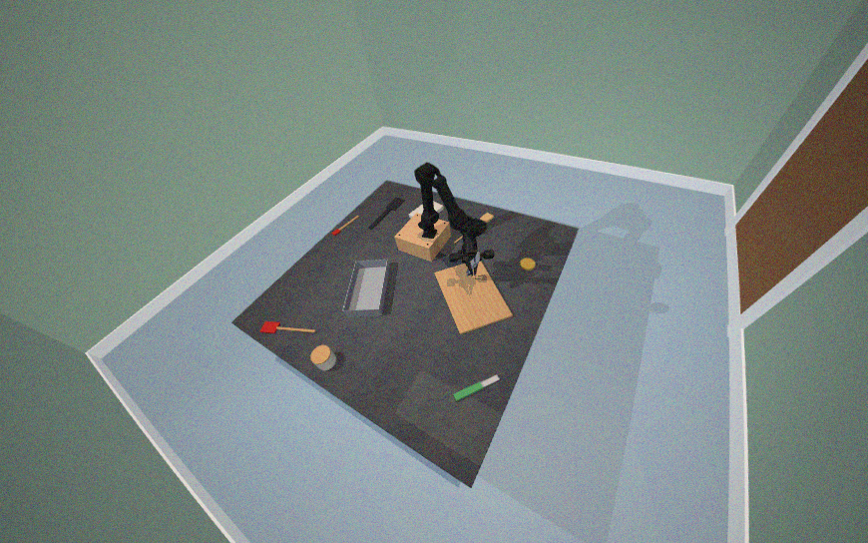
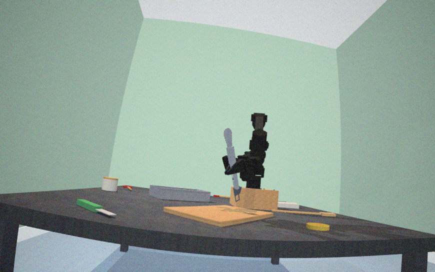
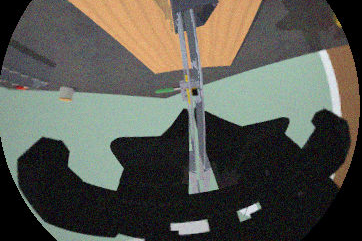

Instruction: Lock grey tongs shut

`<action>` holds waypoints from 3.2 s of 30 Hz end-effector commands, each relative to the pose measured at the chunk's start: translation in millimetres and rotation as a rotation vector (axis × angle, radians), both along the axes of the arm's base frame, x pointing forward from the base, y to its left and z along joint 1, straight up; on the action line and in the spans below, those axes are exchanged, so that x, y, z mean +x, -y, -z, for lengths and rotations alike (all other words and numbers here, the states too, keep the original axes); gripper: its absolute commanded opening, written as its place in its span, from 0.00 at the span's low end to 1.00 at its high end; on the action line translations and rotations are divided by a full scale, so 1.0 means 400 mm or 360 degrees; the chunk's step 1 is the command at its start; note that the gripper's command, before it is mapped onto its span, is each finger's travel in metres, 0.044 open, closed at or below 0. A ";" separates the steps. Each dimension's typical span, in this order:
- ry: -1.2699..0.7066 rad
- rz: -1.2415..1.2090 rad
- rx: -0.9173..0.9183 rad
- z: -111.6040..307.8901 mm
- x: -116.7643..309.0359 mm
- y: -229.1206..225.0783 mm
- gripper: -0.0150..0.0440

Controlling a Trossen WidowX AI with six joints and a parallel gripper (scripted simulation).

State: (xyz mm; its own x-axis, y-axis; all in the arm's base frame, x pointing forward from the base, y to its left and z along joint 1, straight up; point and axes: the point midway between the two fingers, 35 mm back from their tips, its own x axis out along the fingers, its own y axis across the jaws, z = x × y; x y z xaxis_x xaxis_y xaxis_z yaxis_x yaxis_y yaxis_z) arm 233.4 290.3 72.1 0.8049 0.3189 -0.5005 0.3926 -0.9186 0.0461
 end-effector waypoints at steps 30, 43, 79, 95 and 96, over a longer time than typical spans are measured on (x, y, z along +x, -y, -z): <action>0.0234 0.0066 0.0190 -0.048 -0.036 0.051 0.00; 0.0234 0.0066 0.0190 -0.048 -0.036 0.051 0.00; -0.0422 -0.0042 -0.0236 0.038 0.049 -0.039 0.00; -0.0831 -0.0027 -0.0390 0.054 0.063 -0.032 0.00; -0.0858 -0.0025 -0.0398 0.054 0.063 -0.030 0.00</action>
